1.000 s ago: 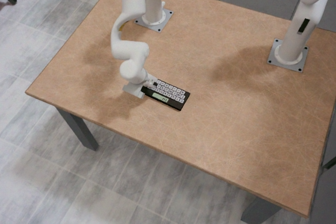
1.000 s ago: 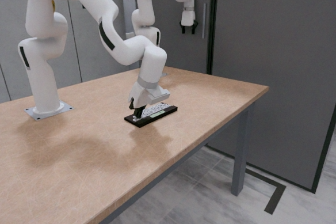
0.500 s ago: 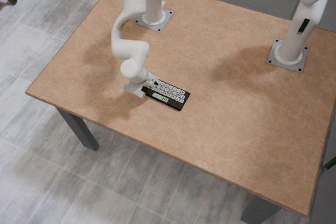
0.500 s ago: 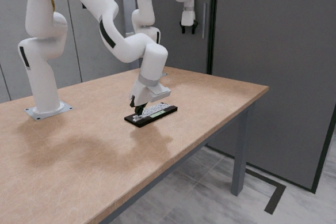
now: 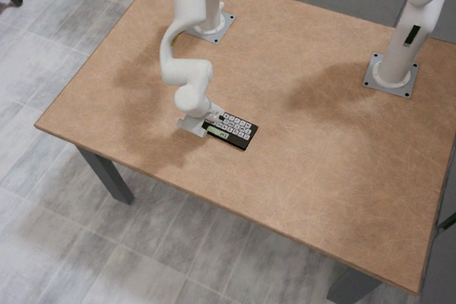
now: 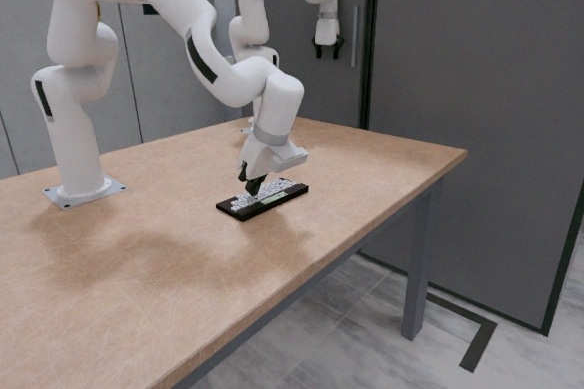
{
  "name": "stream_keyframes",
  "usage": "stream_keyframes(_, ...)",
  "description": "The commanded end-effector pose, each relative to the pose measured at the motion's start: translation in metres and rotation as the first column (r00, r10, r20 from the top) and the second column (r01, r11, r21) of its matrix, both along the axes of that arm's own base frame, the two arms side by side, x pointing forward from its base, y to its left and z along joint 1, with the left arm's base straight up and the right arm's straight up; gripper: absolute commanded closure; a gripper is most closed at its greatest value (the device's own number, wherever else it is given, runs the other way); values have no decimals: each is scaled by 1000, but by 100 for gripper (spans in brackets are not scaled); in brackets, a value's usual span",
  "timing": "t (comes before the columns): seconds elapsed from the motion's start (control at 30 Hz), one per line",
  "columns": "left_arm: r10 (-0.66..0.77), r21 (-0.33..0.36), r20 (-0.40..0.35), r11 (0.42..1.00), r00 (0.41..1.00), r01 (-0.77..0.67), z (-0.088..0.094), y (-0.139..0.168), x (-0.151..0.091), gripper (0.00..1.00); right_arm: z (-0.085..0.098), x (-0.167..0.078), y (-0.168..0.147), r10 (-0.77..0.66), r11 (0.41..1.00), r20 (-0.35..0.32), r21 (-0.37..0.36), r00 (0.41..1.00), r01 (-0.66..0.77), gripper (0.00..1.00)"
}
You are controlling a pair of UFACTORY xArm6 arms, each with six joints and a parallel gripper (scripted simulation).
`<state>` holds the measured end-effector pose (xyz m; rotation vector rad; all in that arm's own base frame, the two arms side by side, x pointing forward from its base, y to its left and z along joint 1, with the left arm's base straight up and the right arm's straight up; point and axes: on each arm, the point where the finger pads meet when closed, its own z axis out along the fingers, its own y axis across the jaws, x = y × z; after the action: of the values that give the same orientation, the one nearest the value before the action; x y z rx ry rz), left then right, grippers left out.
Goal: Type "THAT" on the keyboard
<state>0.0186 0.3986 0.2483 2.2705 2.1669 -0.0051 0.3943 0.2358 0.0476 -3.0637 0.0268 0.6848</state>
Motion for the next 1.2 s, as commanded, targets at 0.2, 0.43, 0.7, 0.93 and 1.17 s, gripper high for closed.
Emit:
stream_keyframes(0.2, 0, 4, 0, 1000, 1000, 0, 2, 1, 0, 0, 1, 1, 3, -1, 1000, 3, 2, 1000, 1, 100)
stream_keyframes(0.43, 0, 4, 0, 1000, 1000, 0, 2, 1, 0, 0, -3, 1, 3, -1, 1000, 3, 2, 1000, 1, 100)
stream_keyframes(0.7, 0, 4, 0, 1000, 1000, 0, 2, 1, 0, 0, -4, 1, 3, -1, 1000, 3, 2, 1000, 1, 100)
stream_keyframes(0.93, 0, 4, 0, 1000, 1000, 0, 2, 1, 0, 0, -5, 1, 3, -1, 1000, 3, 2, 1000, 1, 100)
stream_keyframes(1.17, 0, 4, 0, 1000, 1000, 0, 2, 1, 0, 0, -5, 1, 3, -1, 1000, 3, 2, 1000, 1, 100)
